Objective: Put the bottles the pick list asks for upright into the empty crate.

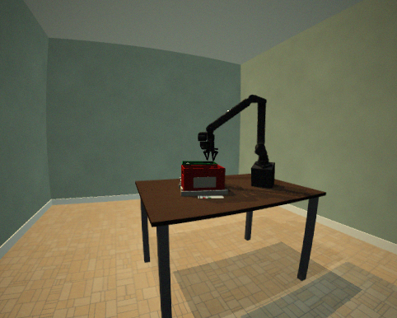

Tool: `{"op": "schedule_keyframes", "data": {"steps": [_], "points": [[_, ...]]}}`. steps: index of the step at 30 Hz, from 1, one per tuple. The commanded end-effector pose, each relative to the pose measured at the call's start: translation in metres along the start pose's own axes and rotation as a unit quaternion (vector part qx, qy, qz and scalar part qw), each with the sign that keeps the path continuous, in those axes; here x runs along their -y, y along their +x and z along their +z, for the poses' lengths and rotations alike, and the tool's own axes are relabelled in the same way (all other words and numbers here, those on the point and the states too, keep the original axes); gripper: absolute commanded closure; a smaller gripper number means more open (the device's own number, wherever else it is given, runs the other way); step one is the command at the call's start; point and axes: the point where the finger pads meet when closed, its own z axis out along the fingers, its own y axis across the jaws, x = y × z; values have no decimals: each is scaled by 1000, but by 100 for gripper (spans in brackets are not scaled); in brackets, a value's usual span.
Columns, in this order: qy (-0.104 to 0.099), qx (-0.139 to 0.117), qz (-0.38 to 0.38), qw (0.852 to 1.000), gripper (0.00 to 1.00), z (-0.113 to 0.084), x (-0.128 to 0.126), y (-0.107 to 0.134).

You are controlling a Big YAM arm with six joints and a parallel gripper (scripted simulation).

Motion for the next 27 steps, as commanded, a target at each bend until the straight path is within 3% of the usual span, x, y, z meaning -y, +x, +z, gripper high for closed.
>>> {"op": "schedule_keyframes", "data": {"steps": [1,7,8,10,24,25,27], "points": [[-1,-1,-1,1000,39,11,-1,-5],[-1,-1,-1,1000,39,16,-1,-5],[15,8,-6,1000,39,4,6,-13],[-1,-1,-1,1000,39,20,-2,-5],[-1,-1,-1,1000,39,36,-2,-5],[13,7,-5,1000,39,26,4,-12],[-2,-1,-1,1000,39,40,-2,-5]]}}
